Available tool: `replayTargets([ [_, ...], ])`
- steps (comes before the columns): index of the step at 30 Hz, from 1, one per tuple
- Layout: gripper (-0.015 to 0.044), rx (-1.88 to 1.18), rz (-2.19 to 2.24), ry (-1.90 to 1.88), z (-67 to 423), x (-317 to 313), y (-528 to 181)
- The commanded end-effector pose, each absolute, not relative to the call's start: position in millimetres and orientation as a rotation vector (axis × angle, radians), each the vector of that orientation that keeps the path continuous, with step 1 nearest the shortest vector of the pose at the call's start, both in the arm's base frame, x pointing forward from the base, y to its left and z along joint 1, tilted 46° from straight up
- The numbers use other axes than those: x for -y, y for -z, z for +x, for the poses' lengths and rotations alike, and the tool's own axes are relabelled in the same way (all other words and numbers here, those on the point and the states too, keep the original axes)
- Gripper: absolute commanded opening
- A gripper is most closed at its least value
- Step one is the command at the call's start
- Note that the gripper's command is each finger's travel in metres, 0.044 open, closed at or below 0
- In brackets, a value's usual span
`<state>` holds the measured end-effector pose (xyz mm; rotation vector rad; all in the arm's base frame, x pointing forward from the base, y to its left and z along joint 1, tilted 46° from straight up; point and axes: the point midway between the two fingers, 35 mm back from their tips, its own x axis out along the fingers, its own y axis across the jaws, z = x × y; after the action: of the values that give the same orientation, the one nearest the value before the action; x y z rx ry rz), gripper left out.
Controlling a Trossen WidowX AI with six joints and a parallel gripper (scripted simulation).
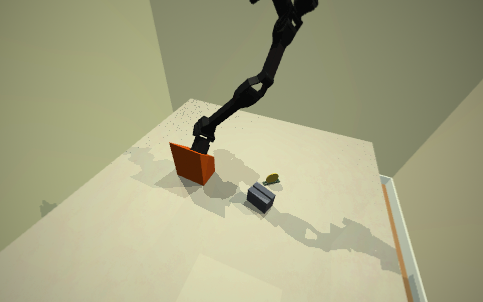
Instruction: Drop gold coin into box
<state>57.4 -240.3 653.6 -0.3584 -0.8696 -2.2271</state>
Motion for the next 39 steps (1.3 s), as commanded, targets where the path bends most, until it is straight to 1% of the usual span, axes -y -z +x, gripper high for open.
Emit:
replayTargets([
  [1,0.0374,0.873,-0.362,2.231,55,239,-654],
  [3,0.0321,0.896,-0.391,2.267,40,229,-658],
  [9,0.0164,0.932,-0.491,2.47,-26,183,-667],
  [13,0.0161,0.927,-0.592,2.633,-62,145,-670],
  [16,0.0161,0.923,-0.642,2.728,-79,120,-670],
  [20,0.0161,0.934,-0.7,2.91,-108,63,-666],
  [24,0.0161,0.912,-0.803,3.09,-120,9,-664],
  [27,0.0161,0.918,-0.829,3.193,-123,-25,-658],
  [31,0.0161,0.945,-0.86,3.384,-118,-89,-642],
  [35,0.0161,0.995,-0.89,3.571,-97,-150,-621],
  [39,0.0161,1.067,-0.903,3.75,-63,-204,-596],
])
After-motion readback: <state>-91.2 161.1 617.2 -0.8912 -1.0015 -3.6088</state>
